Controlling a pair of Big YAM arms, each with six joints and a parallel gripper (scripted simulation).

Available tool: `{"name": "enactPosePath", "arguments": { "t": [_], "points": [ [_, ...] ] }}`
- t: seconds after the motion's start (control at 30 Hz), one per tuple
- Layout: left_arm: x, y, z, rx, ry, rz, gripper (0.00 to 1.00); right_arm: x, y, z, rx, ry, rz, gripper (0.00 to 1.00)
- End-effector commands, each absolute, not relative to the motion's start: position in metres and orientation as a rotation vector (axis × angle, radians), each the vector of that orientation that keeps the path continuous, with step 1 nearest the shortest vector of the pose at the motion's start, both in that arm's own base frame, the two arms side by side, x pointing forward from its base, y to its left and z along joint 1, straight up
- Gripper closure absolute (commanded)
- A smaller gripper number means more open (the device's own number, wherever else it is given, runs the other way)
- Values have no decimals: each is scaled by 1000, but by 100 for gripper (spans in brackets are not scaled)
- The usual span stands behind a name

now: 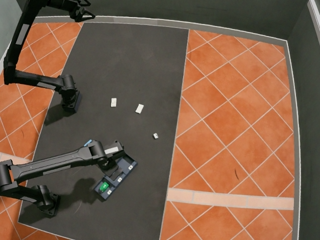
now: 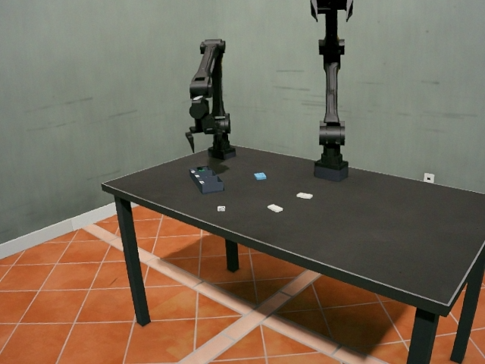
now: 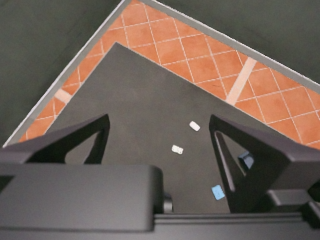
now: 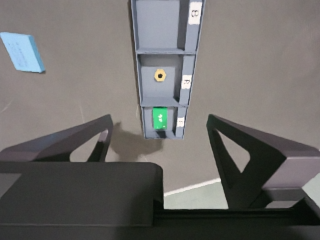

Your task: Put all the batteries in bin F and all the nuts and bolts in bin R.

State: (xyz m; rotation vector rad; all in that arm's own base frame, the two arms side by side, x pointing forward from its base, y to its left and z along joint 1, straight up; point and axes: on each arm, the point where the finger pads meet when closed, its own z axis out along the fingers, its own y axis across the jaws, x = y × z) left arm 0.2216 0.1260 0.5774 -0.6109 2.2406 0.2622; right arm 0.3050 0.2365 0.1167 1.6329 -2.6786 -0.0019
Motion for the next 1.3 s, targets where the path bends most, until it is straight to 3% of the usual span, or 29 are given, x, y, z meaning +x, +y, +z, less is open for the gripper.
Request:
{"name": "enactPosePath", "arguments": {
  "t": [0.0, 0.6, 1.27],
  "points": [
    [211, 121, 603, -587, 2192, 279, 0, 319, 253, 160, 1690, -2729, -10, 0],
    [211, 121, 603, -587, 2192, 279, 0, 315, 250, 226, 1691, -2731, -11, 0],
    [211, 121, 603, -587, 2192, 279, 0, 315, 245, 209, 1658, -2711, -7, 0]
  ]
}}
